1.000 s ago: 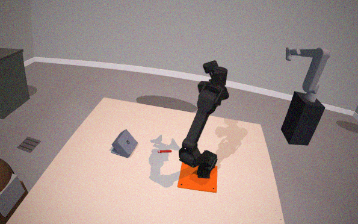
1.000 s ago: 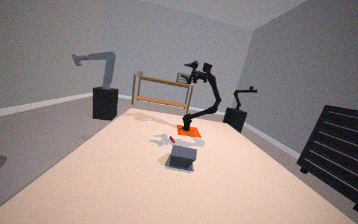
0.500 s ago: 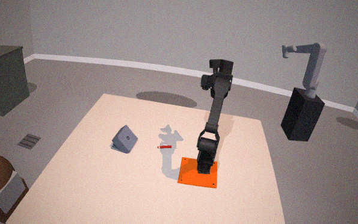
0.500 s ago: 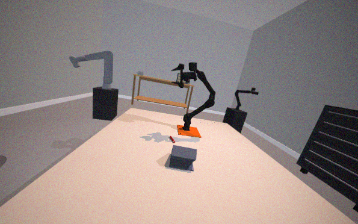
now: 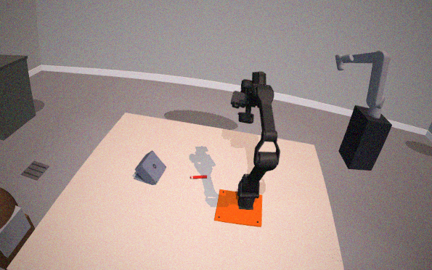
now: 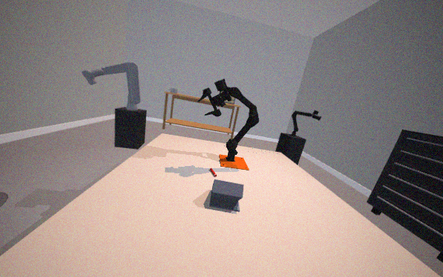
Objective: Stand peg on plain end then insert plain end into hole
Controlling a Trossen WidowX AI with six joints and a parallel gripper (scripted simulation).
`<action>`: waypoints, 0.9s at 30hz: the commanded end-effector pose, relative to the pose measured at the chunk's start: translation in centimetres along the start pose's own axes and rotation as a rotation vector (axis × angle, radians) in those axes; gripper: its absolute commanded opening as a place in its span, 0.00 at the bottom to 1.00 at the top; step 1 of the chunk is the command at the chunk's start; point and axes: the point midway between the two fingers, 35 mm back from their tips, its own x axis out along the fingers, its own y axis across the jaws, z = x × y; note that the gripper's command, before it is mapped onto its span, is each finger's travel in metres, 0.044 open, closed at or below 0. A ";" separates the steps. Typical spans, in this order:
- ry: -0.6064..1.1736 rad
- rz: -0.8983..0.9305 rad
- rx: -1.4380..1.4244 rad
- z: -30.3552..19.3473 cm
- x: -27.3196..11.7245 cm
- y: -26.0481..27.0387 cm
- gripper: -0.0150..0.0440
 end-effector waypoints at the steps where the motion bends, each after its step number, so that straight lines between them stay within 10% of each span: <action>1: -0.023 0.106 0.047 0.9 2.5 1.6 1.00; 27: 0.116 0.843 -0.010 13.9 12.6 20.1 1.00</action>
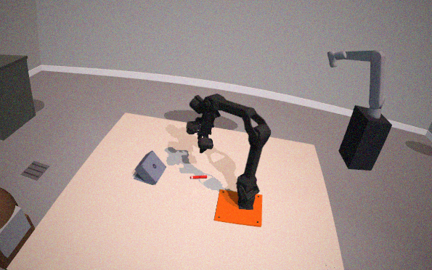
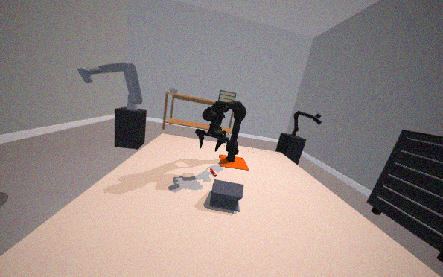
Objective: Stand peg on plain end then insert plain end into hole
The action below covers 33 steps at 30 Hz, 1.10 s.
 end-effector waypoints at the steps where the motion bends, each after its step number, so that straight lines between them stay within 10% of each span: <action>1: 0.091 0.077 -0.015 0.9 2.5 2.2 1.00; 33: 0.272 0.162 -0.073 2.3 9.4 6.9 1.00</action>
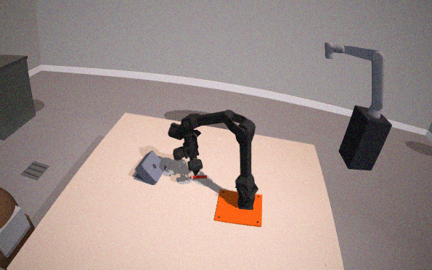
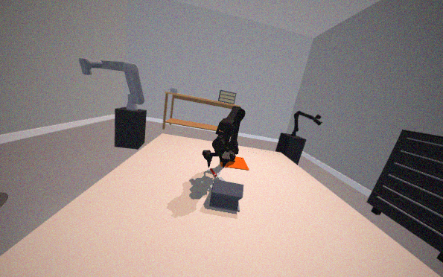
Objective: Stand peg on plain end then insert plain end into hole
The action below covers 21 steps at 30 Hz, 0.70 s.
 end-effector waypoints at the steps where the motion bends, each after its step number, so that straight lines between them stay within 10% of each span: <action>1: 0.013 0.006 0.004 -0.1 0.9 0.1 1.00; 21: 0.013 0.007 0.004 0.3 4.2 0.3 1.00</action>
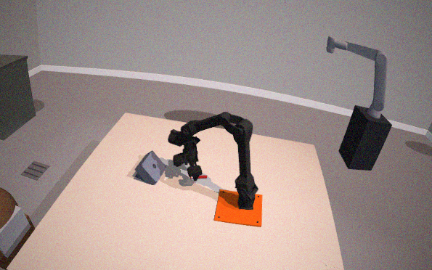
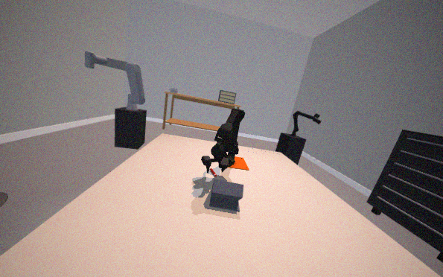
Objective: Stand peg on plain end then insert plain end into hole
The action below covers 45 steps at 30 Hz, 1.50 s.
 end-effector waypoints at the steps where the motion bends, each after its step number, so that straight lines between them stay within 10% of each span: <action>1: 0.013 0.007 0.004 -0.2 0.9 0.2 1.00; 7: 0.013 0.007 0.004 -0.1 1.6 0.3 1.00; 20: 0.013 0.007 0.004 -0.1 1.6 0.3 0.44; 45: -0.022 0.008 0.000 -0.2 1.4 0.3 0.34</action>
